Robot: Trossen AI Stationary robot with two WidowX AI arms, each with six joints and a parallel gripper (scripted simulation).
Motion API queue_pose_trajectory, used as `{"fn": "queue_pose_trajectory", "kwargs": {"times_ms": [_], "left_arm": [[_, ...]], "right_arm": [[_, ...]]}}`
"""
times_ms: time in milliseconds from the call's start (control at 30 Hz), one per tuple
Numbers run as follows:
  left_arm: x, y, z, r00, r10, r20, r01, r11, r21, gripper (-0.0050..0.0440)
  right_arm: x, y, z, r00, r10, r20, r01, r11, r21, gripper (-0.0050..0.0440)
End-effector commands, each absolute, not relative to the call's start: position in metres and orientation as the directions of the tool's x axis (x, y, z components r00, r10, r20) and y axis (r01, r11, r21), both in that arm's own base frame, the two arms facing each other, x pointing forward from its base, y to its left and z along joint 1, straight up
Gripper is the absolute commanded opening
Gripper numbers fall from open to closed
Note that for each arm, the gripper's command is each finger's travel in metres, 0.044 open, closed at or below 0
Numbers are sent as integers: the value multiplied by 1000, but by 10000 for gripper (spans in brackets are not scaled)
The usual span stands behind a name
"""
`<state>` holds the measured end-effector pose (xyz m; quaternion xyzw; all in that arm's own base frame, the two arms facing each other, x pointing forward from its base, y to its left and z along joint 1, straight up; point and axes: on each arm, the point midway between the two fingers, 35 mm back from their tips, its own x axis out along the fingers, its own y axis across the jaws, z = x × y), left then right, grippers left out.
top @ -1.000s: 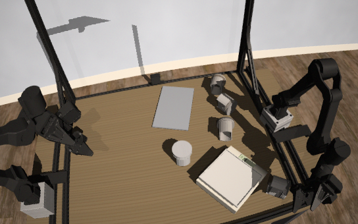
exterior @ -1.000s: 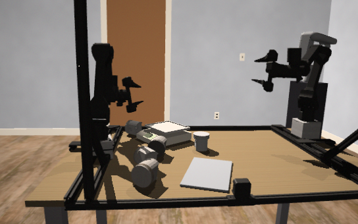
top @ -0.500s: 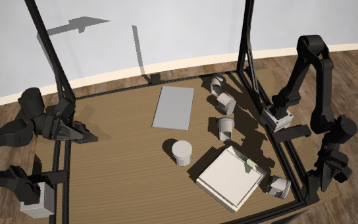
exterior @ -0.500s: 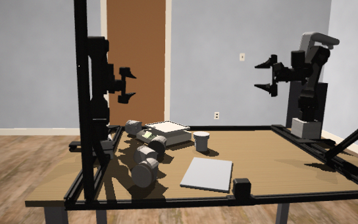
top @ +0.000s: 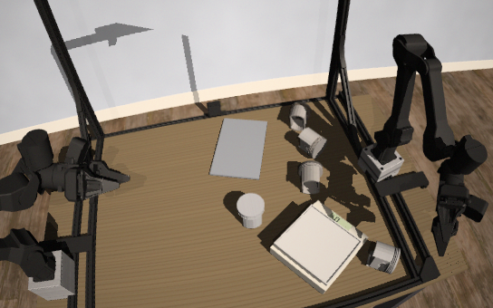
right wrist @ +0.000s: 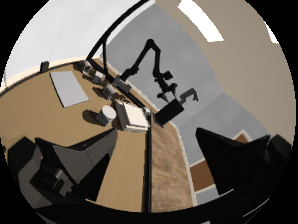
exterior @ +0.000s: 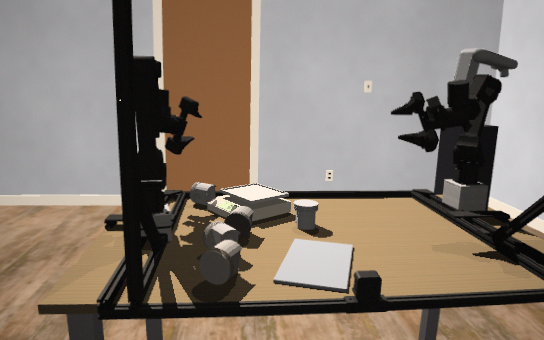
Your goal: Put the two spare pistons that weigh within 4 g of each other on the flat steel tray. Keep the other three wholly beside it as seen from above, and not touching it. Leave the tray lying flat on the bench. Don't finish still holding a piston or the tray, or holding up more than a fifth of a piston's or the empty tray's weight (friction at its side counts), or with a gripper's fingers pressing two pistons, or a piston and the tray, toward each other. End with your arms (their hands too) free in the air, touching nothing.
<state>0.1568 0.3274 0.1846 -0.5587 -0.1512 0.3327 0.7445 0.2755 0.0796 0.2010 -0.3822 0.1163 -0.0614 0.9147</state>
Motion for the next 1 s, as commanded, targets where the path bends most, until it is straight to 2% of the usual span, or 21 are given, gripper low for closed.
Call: {"fn": "queue_pose_trajectory", "kwargs": {"times_ms": [0,467,533,967], "left_arm": [[148,320,180,709,685,-168,-374,164,-913,378],[119,294,176,578,783,-232,-649,268,-712,378],[119,294,176,578,783,-232,-649,268,-712,378],[87,265,162,442,849,-290,-850,294,-436,378]], "right_arm": [[270,86,192,970,-155,-186,-15,729,-684,440],[245,116,169,955,129,-267,-241,864,-443,440],[245,116,169,955,129,-267,-241,864,-443,440],[220,134,150,869,368,-331,-436,885,-163,440]]}}
